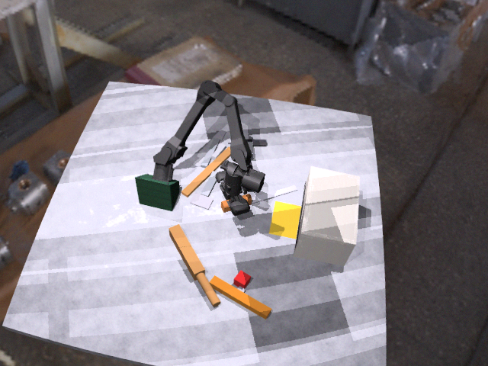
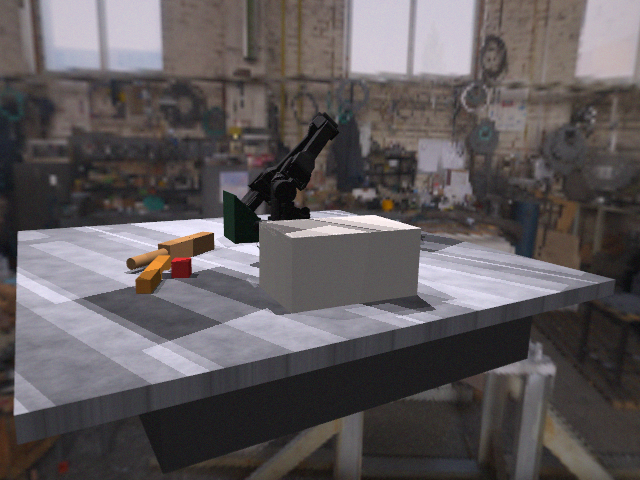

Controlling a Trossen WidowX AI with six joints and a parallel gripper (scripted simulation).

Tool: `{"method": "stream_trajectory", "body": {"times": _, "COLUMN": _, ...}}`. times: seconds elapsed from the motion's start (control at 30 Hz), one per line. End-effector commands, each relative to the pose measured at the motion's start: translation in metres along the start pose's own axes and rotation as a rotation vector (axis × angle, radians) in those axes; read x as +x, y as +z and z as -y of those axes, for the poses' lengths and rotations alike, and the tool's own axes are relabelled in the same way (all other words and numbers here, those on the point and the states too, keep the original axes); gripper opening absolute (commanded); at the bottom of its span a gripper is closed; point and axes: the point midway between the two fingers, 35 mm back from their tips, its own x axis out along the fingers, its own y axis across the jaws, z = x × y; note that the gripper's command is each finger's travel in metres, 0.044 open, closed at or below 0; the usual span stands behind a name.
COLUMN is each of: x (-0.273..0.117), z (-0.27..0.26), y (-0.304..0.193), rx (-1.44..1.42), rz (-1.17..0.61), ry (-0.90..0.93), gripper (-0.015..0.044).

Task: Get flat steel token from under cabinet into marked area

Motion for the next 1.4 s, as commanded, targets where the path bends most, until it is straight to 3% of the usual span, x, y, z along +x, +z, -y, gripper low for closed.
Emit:
{"method": "stream_trajectory", "body": {"times": 0.0, "x": -0.001, "z": 0.007, "y": -0.003, "rx": 0.000, "rz": 0.002, "ry": -0.006, "gripper": 0.0000}}
{"method": "stream_trajectory", "body": {"times": 1.37, "x": -0.002, "z": 0.041, "y": -0.034, "rx": 0.000, "rz": 0.000, "ry": -0.008, "gripper": 0.0000}}
